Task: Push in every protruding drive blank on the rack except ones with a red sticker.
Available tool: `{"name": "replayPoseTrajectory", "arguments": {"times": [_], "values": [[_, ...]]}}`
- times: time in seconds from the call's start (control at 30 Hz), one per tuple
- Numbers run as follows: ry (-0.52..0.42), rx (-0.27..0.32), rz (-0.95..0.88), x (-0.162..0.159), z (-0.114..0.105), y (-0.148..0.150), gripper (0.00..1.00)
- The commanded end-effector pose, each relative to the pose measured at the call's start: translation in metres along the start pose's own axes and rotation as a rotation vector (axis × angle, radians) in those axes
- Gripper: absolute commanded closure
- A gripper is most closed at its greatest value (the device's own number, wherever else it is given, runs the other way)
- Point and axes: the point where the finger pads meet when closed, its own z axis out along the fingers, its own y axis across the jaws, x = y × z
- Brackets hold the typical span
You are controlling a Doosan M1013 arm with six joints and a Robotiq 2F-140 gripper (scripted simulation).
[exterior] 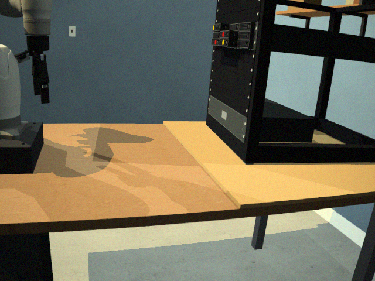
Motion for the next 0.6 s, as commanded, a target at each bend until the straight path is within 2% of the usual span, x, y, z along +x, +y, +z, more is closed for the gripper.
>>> {"name": "replayPoseTrajectory", "arguments": {"times": [0.0, 0.57], "values": [[0.000, -0.001, 0.000, -0.0003, -0.0003, 0.0003, 0.00], [-0.012, -0.011, 0.013, -0.0056, 0.0002, 0.0039, 0.00]]}}
